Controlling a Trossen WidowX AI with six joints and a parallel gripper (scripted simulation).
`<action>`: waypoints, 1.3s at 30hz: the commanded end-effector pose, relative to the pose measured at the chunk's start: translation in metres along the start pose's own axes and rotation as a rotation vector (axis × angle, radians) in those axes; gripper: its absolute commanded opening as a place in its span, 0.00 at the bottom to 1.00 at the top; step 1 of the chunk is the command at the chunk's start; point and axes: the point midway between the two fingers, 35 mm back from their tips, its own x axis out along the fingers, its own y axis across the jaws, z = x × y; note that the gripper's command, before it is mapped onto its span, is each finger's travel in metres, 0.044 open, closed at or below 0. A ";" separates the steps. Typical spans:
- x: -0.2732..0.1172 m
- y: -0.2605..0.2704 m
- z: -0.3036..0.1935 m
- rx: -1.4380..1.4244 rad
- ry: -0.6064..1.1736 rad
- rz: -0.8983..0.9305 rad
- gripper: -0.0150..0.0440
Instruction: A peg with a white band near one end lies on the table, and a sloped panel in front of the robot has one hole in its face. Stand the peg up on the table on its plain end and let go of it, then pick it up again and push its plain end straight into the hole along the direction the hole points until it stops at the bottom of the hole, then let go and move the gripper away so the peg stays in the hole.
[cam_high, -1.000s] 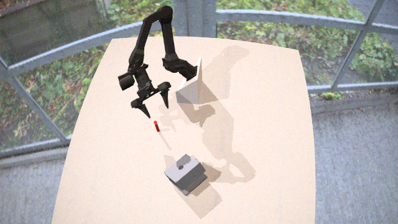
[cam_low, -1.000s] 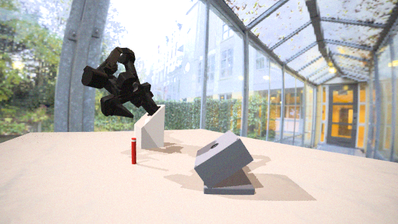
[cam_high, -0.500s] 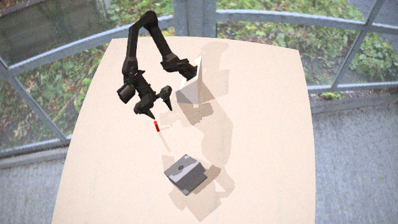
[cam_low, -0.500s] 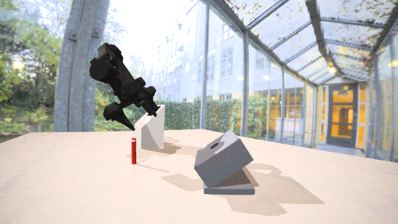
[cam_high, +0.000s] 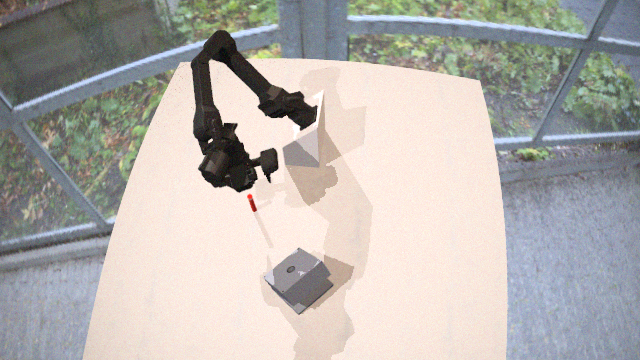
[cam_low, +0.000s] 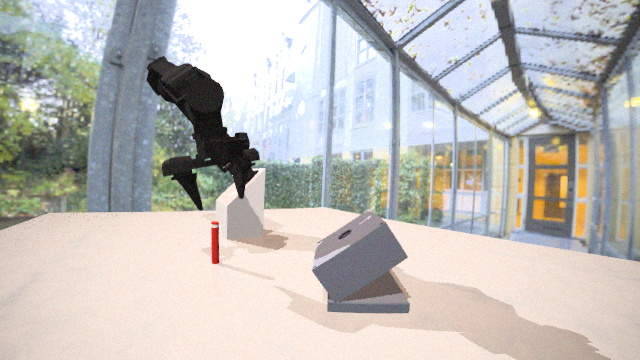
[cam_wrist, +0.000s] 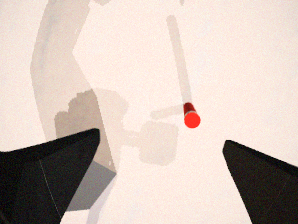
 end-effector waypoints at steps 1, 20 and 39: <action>-0.003 -0.005 0.006 -0.018 0.061 -0.095 1.00; 0.006 -0.014 0.012 -0.097 0.105 -0.203 1.00; 0.030 -0.019 0.012 -0.112 0.106 -0.200 1.00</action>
